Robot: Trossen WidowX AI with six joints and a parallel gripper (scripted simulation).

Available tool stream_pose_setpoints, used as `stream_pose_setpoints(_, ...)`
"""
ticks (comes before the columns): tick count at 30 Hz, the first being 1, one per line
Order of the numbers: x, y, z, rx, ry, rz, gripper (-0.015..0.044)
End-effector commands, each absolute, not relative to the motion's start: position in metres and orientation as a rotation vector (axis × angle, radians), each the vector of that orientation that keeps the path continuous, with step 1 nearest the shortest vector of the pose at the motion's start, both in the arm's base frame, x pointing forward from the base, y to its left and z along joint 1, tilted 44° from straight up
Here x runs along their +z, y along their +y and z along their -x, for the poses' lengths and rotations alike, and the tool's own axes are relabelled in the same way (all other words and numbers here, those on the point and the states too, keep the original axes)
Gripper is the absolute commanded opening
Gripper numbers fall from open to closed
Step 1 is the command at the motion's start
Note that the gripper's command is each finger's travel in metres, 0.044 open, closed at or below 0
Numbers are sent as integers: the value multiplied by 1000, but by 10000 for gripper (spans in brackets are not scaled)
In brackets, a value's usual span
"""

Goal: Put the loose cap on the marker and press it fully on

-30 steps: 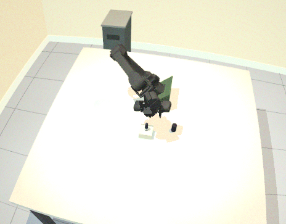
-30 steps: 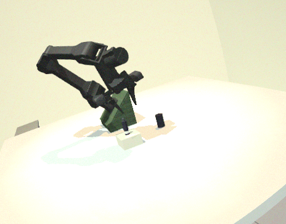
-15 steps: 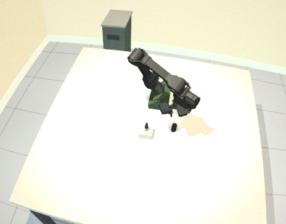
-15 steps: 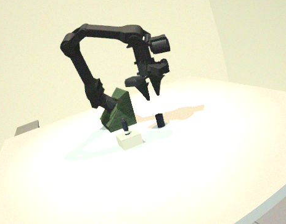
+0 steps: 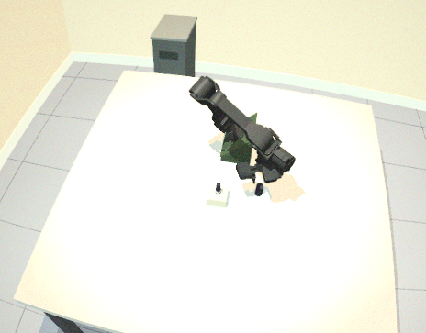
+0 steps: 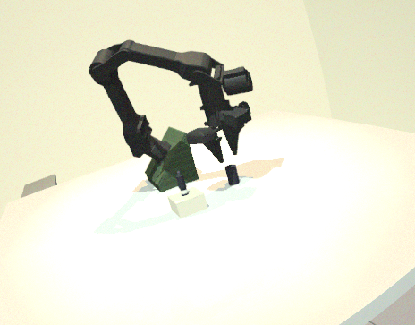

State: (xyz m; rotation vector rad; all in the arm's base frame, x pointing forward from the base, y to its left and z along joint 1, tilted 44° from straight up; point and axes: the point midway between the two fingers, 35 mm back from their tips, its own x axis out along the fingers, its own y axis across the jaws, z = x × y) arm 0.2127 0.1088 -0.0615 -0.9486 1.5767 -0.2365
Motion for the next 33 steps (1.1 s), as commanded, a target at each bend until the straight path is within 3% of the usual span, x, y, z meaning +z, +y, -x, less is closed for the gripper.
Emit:
stream_pose_setpoints(1, -66, 104, -211, -238, 1581, 965, 247)
stream_pose_setpoints(33, -102, 69, -214, -241, 1580, 967, 247)
